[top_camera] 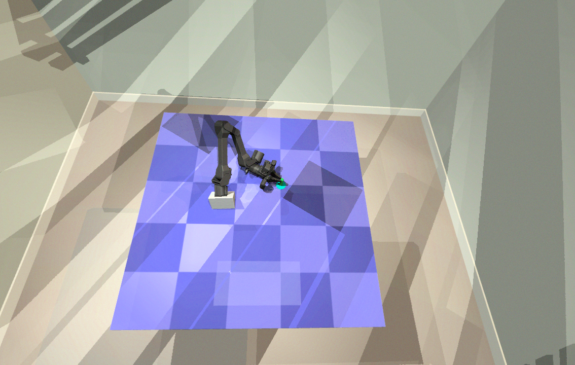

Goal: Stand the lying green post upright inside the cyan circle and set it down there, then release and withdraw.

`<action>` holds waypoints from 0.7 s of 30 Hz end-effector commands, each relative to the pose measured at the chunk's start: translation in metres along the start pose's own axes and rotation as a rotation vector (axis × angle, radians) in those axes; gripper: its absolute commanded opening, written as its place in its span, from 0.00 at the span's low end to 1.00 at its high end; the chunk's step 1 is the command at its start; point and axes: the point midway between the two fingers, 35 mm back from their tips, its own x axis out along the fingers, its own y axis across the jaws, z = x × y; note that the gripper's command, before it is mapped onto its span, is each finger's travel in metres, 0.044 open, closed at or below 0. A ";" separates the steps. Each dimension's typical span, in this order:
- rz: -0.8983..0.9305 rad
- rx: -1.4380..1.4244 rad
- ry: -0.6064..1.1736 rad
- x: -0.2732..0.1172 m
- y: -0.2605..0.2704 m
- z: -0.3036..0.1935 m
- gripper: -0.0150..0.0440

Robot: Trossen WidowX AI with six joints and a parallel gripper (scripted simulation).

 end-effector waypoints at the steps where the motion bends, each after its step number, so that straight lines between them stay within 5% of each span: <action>1: -0.003 0.002 -0.005 0.000 -0.001 0.000 0.43; 12: -0.003 0.002 -0.005 0.000 -0.001 0.000 0.92; 21: -0.009 0.005 -0.004 0.001 0.002 0.033 0.93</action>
